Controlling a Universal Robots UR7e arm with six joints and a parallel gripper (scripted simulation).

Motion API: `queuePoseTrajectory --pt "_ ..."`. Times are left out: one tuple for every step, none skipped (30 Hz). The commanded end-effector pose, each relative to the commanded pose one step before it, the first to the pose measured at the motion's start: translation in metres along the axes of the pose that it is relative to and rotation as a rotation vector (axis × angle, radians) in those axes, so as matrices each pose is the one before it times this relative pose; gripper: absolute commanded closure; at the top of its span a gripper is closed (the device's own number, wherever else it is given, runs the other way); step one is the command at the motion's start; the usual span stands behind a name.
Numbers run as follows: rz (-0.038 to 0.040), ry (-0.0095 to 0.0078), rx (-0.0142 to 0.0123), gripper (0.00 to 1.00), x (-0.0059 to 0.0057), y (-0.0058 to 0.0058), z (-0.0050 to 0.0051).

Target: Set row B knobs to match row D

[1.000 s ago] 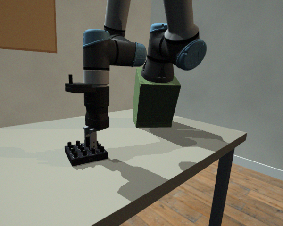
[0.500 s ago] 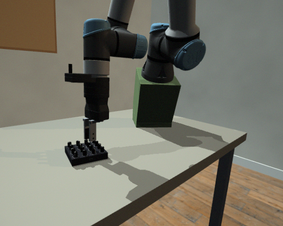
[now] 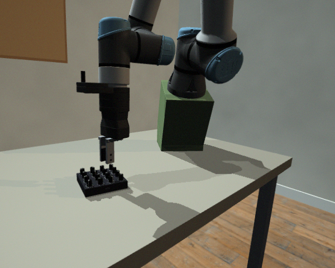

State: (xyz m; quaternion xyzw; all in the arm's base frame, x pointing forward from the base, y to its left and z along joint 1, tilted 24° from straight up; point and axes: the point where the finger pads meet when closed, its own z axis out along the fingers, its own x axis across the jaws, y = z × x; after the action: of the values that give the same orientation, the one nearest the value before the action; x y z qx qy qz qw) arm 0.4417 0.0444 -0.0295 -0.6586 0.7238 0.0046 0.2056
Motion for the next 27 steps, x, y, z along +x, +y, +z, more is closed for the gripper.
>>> queuePoseTrajectory --pt "0.0003 -0.00119 -0.00113 0.54 -0.00035 0.00076 -0.00021" --pt "-0.00022 0.00005 0.00012 0.54 0.0 -0.00004 -0.00002" --pt "-0.00053 0.00004 0.0001 0.54 0.0 -0.00004 -0.00002" --pt "-0.00099 0.00003 0.00009 0.54 -0.00001 -0.00005 -0.00002" --pt "-0.00154 0.00004 0.00009 0.54 -0.00002 -0.00007 -0.00003" --pt "-0.00185 0.00004 0.0001 0.54 -0.00001 -0.0001 -0.00003" --pt "-0.00253 0.00005 0.00012 0.54 -0.00002 -0.00013 -0.00004" --pt "-0.00329 0.00006 0.00014 0.54 -0.00003 -0.00016 -0.00006" --pt "-0.00413 0.00007 0.00018 0.54 -0.00003 -0.0002 -0.00007" --pt "0.0 0.0 0.0 0.54 0.0 0.0 0.0" --pt "0.0 0.0 0.0 0.54 0.0 0.0 0.0" --pt "-0.00507 0.00011 0.00026 0.54 -0.00004 -0.00026 -0.00009" --pt "-0.00604 0.00011 0.00026 0.54 -0.00004 -0.0003 -0.0001" --pt "-0.00709 0.00013 0.0003 0.54 -0.00005 -0.00035 -0.00012" --pt "-0.00819 0.00015 0.00035 0.54 -0.00005 -0.0004 -0.00014" --pt "-0.00936 0.00019 0.00043 0.54 -0.00006 -0.00046 -0.00017" --pt "-0.01058 0.00025 0.00054 0.54 -0.00005 -0.00054 -0.00019" --pt "-0.01181 0.00027 0.00058 0.54 -0.00005 -0.00059 -0.00021" --pt "-0.01291 0.00014 0.00028 0.54 -0.00013 -0.0004 -0.00015" --pt "-0.01408 0.00004 0.00005 0.54 -0.0002 -0.00026 -0.00011" --pt "-0.01536 0.00003 0.00005 0.54 -0.00021 -0.00028 -0.00012" --pt "-0.01666 0.00004 0.00005 0.54 -0.00023 -0.0003 -0.00013" --pt "-0.01798 0.00004 0.00006 0.54 -0.00024 -0.00032 -0.00014" --pt "-0.0193 0.00005 0.00006 0.54 -0.00025 -0.00034 -0.00015" --pt "-0.02062 0.00003 0.00007 0.54 -0.00027 -0.00036 -0.00016" --pt "-0.02194 0.00002 0.00009 0.54 -0.00028 -0.00038 -0.00017" --pt "0.0 0.0 0.0 0.54 0.0 0.0 0.0"
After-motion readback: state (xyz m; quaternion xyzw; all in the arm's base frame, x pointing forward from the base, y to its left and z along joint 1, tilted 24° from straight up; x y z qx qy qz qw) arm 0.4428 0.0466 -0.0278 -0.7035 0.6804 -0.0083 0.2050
